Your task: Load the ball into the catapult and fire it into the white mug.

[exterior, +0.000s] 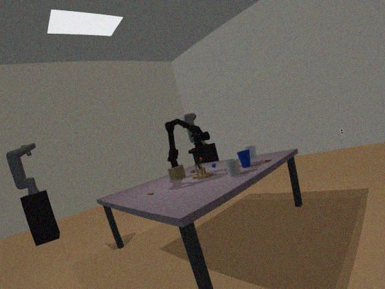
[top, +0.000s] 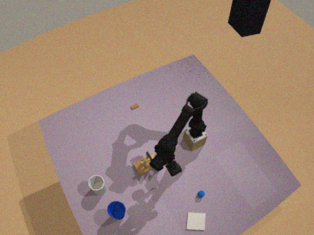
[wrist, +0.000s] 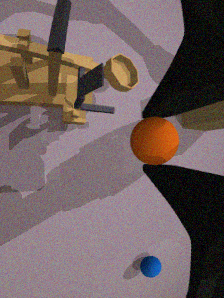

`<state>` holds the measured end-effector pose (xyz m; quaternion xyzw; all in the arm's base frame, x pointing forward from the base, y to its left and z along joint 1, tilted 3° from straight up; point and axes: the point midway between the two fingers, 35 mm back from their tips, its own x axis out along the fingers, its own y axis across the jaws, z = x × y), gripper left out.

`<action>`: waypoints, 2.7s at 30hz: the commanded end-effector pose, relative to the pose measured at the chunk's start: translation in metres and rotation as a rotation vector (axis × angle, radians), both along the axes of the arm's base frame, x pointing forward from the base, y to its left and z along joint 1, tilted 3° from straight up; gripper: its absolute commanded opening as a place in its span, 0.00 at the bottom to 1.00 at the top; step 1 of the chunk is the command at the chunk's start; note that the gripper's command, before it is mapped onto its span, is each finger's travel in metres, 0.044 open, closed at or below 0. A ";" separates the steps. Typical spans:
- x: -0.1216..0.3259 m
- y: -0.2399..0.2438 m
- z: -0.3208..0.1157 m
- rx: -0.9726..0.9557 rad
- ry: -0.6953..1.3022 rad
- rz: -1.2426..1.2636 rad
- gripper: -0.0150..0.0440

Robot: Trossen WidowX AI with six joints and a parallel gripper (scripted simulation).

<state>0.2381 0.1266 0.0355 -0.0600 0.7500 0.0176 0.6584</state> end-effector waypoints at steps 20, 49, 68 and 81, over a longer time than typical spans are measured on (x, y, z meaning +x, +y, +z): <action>-0.007 -0.100 -0.022 -0.004 0.241 -0.017 0.25; -0.004 -0.100 -0.047 -0.001 0.231 -0.024 0.34; 0.008 -0.096 0.043 0.000 0.222 -0.013 1.00; 0.137 -0.082 0.065 0.064 -0.209 0.008 1.00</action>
